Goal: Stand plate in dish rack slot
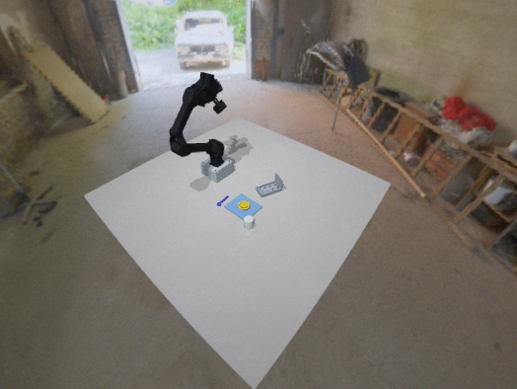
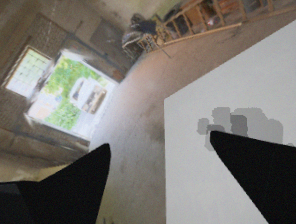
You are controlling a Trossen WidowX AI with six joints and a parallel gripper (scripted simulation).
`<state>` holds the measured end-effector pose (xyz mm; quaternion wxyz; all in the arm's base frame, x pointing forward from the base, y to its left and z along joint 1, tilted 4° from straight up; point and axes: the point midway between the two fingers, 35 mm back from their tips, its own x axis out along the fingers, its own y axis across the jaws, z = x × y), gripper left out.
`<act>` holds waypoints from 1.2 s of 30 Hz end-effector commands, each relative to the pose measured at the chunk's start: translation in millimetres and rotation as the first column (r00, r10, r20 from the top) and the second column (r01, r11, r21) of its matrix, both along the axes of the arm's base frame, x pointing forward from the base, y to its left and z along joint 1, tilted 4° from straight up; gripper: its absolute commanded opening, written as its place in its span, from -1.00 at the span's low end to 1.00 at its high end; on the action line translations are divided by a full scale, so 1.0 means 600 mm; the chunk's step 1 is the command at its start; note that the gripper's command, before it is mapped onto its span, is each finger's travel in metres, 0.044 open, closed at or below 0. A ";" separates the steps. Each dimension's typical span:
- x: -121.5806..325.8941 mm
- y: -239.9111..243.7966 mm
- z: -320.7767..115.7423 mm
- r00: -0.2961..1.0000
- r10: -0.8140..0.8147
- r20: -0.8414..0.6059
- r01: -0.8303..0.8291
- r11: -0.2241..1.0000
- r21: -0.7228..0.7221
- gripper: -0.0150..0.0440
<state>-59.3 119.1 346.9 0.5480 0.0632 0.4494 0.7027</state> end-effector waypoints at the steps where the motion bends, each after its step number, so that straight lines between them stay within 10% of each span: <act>1: 0.045 0.053 -0.018 0.989 -0.138 0.060 0.141 0.989 -0.051 0.86; 18: 0.298 0.136 -0.108 0.800 -0.514 0.309 0.589 0.771 -0.242 0.86; 36: 0.555 -0.017 -0.261 0.549 -0.689 0.474 0.818 0.324 -0.476 0.86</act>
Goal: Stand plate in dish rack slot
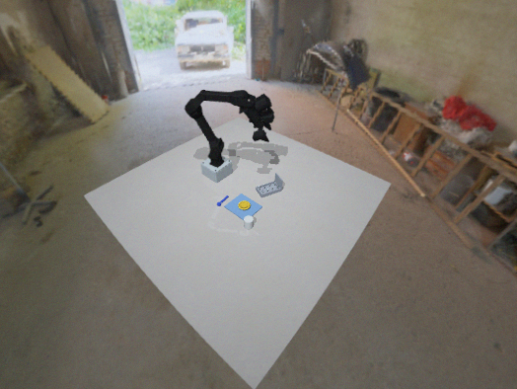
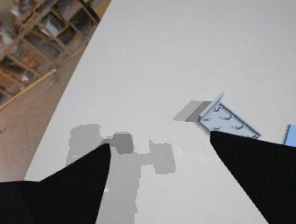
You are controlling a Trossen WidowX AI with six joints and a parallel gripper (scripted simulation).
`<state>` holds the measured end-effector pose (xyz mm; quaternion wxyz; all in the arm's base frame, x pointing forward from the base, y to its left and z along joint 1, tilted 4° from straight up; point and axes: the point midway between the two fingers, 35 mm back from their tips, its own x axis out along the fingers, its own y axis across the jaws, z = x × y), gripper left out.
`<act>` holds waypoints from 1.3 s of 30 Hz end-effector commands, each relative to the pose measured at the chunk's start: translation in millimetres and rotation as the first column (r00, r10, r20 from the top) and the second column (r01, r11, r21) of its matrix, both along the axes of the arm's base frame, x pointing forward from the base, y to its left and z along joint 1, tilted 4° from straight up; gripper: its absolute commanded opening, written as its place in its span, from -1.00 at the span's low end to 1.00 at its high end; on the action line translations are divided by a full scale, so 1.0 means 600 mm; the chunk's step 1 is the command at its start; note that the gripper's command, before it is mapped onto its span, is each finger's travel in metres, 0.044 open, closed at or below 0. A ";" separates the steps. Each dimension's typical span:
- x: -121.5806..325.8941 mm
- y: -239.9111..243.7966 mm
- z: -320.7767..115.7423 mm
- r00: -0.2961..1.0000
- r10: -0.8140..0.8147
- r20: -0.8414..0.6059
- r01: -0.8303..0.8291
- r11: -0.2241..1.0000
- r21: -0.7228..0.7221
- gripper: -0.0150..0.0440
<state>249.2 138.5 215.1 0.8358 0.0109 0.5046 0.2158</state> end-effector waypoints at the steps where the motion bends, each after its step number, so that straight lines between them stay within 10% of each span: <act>1: 0.052 -0.066 -0.052 0.993 -0.108 -0.046 0.103 0.990 -0.097 0.86; 21: 0.070 -0.462 -0.300 0.784 -0.524 -0.334 0.366 0.824 -0.433 0.86; 39: 0.068 -0.475 -0.323 0.780 -0.527 -0.338 0.367 0.822 -0.436 0.86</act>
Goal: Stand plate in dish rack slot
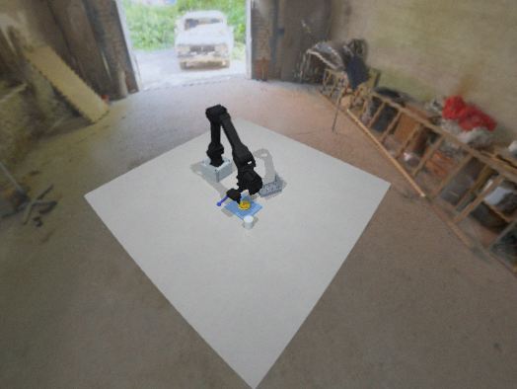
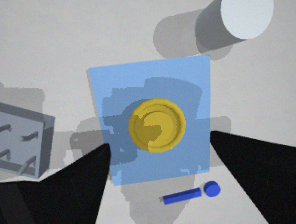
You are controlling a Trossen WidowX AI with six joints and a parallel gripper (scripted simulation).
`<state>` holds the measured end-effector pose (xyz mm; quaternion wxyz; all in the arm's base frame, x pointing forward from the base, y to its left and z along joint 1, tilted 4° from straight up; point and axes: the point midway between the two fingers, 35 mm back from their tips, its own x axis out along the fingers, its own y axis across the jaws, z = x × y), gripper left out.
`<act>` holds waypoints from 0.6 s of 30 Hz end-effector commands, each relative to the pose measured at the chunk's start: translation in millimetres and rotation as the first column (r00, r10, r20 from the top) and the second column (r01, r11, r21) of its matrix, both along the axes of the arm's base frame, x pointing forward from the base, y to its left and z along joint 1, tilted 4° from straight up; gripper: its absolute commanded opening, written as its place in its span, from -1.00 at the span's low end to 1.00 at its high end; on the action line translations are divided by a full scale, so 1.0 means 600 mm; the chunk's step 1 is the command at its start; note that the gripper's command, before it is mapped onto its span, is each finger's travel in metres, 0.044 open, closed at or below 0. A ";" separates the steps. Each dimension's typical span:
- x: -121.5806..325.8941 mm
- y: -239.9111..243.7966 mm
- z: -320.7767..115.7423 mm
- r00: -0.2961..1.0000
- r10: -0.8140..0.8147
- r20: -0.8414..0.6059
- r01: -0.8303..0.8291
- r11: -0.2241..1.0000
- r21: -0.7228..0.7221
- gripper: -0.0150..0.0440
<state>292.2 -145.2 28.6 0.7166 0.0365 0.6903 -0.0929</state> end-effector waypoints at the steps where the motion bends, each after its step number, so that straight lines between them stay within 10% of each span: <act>1: -0.003 -0.002 -0.015 1.000 0.003 -0.010 -0.003 1.000 -0.002 0.86; 18: -0.002 -0.007 -0.061 1.000 0.003 -0.010 -0.003 1.000 -0.002 0.86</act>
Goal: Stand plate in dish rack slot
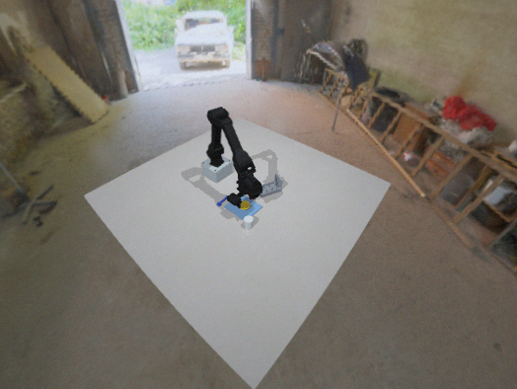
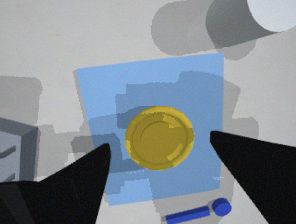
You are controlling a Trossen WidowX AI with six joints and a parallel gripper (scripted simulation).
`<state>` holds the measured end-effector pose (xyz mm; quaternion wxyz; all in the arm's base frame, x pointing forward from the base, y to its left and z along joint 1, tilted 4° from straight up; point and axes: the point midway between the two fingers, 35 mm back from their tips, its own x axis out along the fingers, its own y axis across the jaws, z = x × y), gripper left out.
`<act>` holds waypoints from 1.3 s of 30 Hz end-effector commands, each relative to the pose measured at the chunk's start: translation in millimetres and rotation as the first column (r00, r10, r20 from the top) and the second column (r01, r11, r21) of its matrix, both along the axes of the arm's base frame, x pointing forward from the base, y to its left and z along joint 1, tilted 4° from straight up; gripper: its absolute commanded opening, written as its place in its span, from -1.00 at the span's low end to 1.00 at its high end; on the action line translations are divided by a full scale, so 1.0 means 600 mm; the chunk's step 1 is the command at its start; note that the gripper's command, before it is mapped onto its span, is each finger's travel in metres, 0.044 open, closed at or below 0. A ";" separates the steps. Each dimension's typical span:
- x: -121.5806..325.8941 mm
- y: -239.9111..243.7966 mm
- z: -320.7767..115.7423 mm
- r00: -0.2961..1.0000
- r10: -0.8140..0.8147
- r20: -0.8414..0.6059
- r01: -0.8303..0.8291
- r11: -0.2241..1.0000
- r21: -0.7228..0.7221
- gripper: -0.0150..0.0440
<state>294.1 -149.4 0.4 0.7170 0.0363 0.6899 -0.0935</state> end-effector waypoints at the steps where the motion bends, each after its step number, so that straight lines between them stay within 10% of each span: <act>1: -0.006 0.000 -0.017 1.000 0.004 -0.011 -0.004 1.000 -0.001 0.86; 33: -0.007 -0.003 -0.042 1.000 0.004 -0.011 -0.004 1.000 -0.001 0.43; 39: 0.001 -0.004 -0.010 1.000 0.004 -0.011 -0.004 1.000 -0.001 -0.10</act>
